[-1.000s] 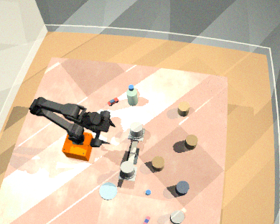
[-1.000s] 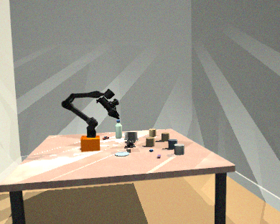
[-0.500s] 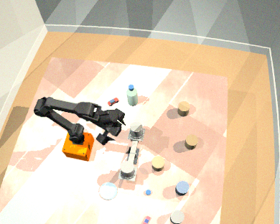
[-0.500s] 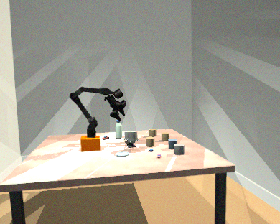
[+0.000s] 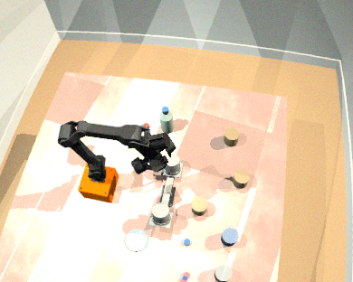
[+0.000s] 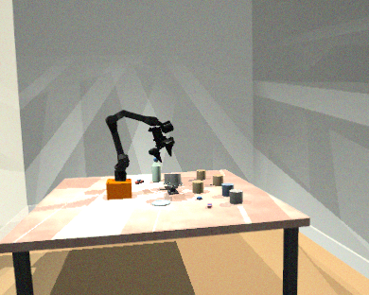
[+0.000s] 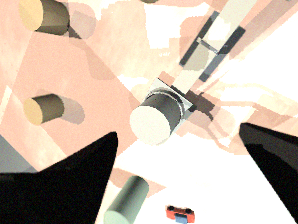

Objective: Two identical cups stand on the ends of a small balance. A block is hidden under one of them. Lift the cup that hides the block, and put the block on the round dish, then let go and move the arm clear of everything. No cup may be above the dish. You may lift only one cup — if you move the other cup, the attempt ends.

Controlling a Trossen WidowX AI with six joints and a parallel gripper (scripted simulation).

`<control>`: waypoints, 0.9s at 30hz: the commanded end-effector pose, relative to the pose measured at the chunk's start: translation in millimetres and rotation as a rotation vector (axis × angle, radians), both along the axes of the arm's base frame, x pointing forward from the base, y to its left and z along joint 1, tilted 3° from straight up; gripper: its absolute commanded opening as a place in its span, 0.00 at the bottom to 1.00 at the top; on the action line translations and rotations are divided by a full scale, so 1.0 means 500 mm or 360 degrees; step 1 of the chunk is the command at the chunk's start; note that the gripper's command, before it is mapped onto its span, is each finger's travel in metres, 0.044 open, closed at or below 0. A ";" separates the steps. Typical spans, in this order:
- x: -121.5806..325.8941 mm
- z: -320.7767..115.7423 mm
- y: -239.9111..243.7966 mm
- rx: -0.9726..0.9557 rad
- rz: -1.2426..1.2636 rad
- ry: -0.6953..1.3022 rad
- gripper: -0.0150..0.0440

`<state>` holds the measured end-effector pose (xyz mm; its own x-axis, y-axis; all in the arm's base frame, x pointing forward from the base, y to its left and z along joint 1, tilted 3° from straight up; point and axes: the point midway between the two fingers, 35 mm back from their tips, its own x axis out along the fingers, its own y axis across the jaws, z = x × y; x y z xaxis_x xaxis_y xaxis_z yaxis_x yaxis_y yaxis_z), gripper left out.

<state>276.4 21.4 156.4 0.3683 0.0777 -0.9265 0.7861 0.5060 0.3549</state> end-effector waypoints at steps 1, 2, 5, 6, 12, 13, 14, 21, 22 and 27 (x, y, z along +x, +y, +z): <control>0.021 -0.017 0.018 0.0052 -0.0164 0.0101 1.00; 0.026 -0.022 0.023 0.0066 -0.0208 0.0127 1.00; 0.041 -0.038 0.040 0.0100 -0.0344 0.0203 1.00; 0.045 -0.043 0.046 0.0109 -0.0390 0.0228 1.00; 0.071 -0.080 0.084 0.0144 -0.0670 0.0369 1.00; 0.075 -0.087 0.090 0.0147 -0.0717 0.0390 1.00; 0.079 -0.094 0.097 0.0148 -0.0765 0.0412 1.00; 0.096 -0.135 0.133 0.0140 -0.1027 0.0516 1.00; 0.096 -0.135 0.133 0.0140 -0.1027 0.0516 1.00; 0.097 -0.142 0.134 0.0140 -0.1027 0.0516 1.00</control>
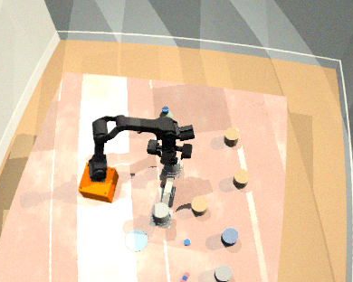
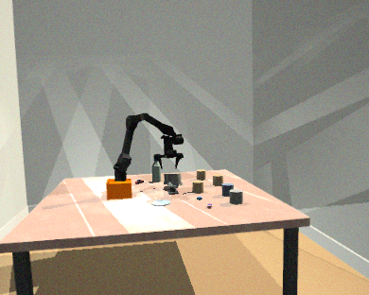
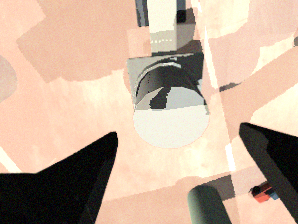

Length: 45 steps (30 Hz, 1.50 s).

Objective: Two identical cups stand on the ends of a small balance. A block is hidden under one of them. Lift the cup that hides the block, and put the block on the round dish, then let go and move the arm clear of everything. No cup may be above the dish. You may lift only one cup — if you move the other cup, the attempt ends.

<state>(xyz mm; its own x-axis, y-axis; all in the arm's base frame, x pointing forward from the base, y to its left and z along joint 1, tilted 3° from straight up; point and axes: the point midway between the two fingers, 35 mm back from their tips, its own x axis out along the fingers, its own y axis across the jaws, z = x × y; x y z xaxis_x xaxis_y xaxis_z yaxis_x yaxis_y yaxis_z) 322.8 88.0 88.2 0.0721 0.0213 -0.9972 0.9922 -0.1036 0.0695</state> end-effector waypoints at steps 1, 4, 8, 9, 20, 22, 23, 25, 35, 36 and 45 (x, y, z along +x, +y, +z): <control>0.005 -0.014 0.001 -0.0006 -0.0016 -0.0002 1.00; 0.005 -0.029 0.001 -0.0006 -0.0016 -0.0002 1.00; 0.006 -0.034 0.001 -0.0006 -0.0016 -0.0002 1.00; 0.007 -0.037 0.001 -0.0006 -0.0016 -0.0002 1.00; 0.011 -0.073 0.002 -0.0006 -0.0016 -0.0002 1.00; 0.012 -0.079 0.002 -0.0006 -0.0016 -0.0002 1.00; 0.012 -0.082 0.002 -0.0006 -0.0016 -0.0002 1.00; 0.013 -0.089 0.002 -0.0006 -0.0016 -0.0002 1.00; 0.014 -0.121 0.003 -0.0006 -0.0016 -0.0002 1.00; 0.014 -0.124 0.003 -0.0006 -0.0016 -0.0002 1.00; 0.014 -0.150 0.003 -0.0006 -0.0016 -0.0002 1.00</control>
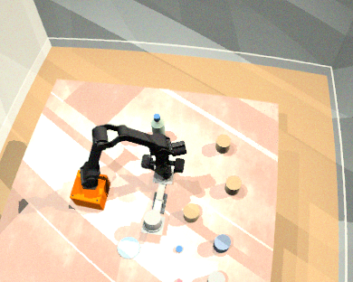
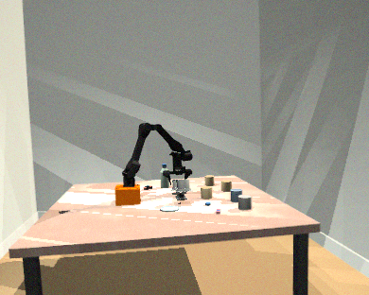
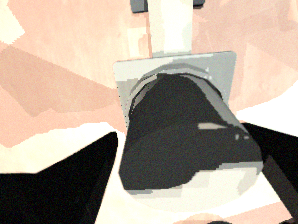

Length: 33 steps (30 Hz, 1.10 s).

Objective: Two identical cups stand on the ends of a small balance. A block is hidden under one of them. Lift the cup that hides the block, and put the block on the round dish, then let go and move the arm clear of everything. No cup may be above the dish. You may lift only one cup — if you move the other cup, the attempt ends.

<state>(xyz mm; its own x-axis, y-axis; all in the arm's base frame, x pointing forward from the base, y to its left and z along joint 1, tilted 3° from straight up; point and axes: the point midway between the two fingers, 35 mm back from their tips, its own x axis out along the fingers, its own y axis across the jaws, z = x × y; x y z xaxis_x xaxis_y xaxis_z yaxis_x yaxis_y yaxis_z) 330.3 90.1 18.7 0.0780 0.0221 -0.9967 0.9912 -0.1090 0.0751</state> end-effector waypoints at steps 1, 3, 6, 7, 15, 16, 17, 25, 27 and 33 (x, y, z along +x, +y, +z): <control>-0.001 -0.012 -0.002 -0.0008 -0.0008 0.0007 1.00; -0.001 -0.012 -0.002 -0.0008 -0.0008 0.0007 0.91; -0.001 -0.012 -0.002 -0.0008 -0.0008 0.0007 0.81; -0.001 -0.012 -0.002 -0.0008 -0.0008 0.0007 0.80; -0.001 -0.010 -0.002 -0.0008 -0.0008 0.0007 0.58; -0.001 -0.008 -0.002 -0.0008 -0.0008 0.0007 0.53; 0.000 -0.006 -0.002 -0.0008 -0.0008 0.0007 0.49; 0.002 0.013 -0.001 -0.0008 -0.0008 0.0007 0.25; 0.003 0.018 -0.001 -0.0008 -0.0008 0.0007 0.25; 0.004 0.033 0.000 -0.0008 -0.0008 0.0007 0.25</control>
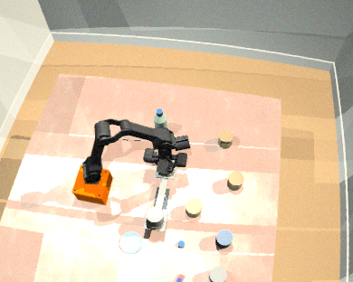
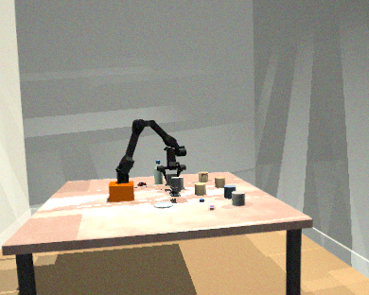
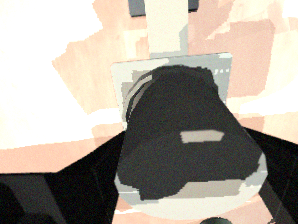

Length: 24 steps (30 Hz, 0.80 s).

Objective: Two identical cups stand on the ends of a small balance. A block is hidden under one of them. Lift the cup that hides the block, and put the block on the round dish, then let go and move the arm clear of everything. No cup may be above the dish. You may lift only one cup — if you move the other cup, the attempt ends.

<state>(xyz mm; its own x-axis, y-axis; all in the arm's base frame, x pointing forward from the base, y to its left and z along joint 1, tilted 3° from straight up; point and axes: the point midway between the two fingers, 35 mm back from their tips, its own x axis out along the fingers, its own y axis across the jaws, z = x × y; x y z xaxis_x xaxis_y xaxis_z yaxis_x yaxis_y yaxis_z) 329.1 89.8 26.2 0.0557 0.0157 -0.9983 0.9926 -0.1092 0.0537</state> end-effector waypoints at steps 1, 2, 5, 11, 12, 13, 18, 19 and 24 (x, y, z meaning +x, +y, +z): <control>0.007 0.020 0.001 0.0002 -0.0007 -0.0029 0.25; 0.007 0.023 0.001 0.0002 -0.0007 -0.0029 0.25; 0.007 0.030 0.001 0.0002 -0.0007 -0.0029 0.25; 0.008 0.045 0.001 0.0002 -0.0007 -0.0029 0.25; 0.008 0.048 0.001 0.0002 -0.0007 -0.0029 0.25; 0.008 0.050 0.001 0.0002 -0.0007 -0.0029 0.25; 0.009 0.063 0.001 0.0002 -0.0007 -0.0029 0.25; 0.009 0.065 0.001 0.0002 -0.0007 -0.0029 0.25; 0.008 0.078 0.001 0.0002 -0.0007 -0.0029 0.25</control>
